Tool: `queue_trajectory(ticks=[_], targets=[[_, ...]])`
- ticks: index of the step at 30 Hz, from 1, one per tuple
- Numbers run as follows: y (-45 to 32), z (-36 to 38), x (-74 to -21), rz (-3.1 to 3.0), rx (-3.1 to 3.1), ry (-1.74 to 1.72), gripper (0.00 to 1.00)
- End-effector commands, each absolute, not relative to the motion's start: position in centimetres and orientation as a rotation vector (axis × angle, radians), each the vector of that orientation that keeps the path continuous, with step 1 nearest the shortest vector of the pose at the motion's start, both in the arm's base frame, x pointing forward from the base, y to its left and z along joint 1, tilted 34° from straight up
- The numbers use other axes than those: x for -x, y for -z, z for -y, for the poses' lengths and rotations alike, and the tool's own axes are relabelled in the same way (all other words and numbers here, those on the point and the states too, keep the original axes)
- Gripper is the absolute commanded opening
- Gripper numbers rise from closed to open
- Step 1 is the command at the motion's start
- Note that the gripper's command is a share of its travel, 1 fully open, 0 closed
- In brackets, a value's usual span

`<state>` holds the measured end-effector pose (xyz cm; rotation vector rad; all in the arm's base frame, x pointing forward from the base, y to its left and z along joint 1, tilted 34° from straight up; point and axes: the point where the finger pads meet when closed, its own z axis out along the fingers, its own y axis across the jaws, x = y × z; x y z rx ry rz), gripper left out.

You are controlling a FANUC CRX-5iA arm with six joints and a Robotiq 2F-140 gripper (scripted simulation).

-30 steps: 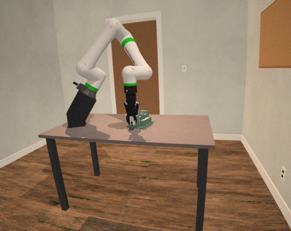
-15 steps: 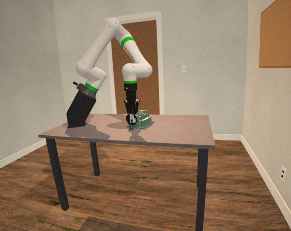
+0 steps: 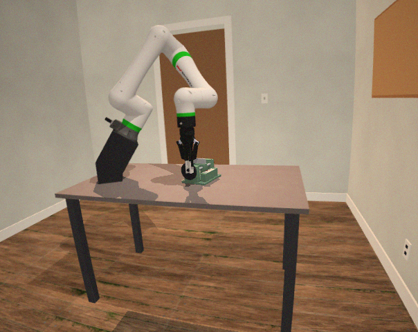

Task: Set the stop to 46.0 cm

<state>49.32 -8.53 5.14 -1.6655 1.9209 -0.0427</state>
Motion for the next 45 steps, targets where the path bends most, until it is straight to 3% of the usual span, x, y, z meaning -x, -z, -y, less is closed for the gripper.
queue_trajectory(ticks=[1,28,45], targets=[[-5.3,8.6,-49.0,-1.921,1.666,0.043,0.04],[-4.2,7.9,-44.7,-1.921,1.666,0.043,0.04],[-0.7,6.3,-44.6,-1.921,1.666,0.043,0.04]])
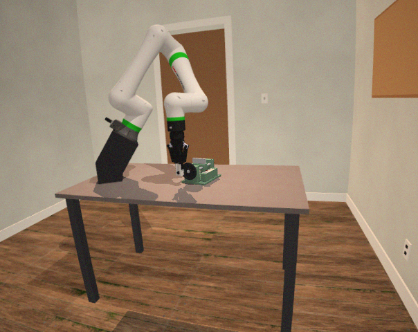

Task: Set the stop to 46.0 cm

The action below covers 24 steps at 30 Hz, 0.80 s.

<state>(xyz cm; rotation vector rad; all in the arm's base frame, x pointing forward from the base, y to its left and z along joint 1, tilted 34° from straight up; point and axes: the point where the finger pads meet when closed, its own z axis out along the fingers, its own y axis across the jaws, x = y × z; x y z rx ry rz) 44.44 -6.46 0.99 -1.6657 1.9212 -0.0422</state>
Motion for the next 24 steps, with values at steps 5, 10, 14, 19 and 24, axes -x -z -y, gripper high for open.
queue_trajectory(ticks=[5,10,14,19,24], targets=[[-0.2,6.2,-45.0,-1.921,1.666,0.043,0.04],[0.3,5.9,-45.7,-1.921,1.666,0.043,0.04],[0.7,5.8,-46.4,-1.921,1.666,0.043,0.04],[0.8,5.8,-47.0,-1.921,1.666,0.043,0.04],[0.9,5.8,-48.2,-1.921,1.666,0.043,0.04]])
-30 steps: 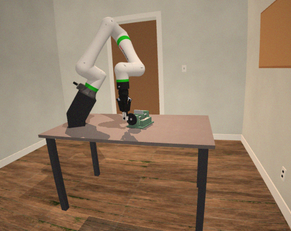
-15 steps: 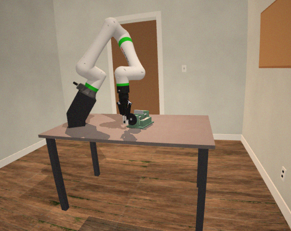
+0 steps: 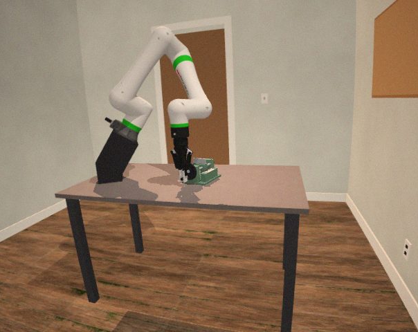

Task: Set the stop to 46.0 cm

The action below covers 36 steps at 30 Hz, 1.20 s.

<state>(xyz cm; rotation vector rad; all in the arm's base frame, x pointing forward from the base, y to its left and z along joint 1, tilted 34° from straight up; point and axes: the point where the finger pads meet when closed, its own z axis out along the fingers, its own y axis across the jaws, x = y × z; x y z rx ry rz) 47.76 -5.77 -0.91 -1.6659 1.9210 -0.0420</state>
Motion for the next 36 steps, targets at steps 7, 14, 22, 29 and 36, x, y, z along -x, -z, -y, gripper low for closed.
queue_trajectory(ticks=[7,14,22,29,36], targets=[[0.2,6.2,-49.9,-1.921,1.666,0.043,0.04],[-0.9,6.7,-50.8,-1.921,1.666,0.043,0.04],[-3.5,7.9,-50.9,-1.921,1.666,0.043,0.04],[-4.4,8.3,-50.3,-1.921,1.666,0.043,0.04],[-5.3,8.6,-49.0,-1.921,1.666,0.043,0.04]])
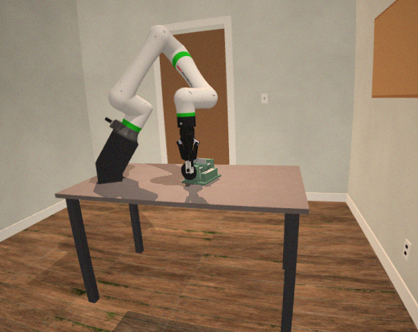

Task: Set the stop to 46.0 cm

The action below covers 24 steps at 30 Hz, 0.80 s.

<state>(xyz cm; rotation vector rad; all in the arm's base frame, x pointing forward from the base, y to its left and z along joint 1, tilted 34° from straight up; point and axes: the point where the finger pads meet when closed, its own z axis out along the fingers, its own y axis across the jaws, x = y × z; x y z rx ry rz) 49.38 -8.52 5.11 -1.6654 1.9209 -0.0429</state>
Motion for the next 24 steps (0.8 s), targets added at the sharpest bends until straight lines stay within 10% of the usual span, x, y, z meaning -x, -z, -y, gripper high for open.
queue_trajectory(ticks=[1,24], targets=[[-5.3,8.6,-48.8,-1.921,1.666,0.043,0.04],[-4.1,7.9,-44.7,-1.921,1.666,0.043,0.04]])
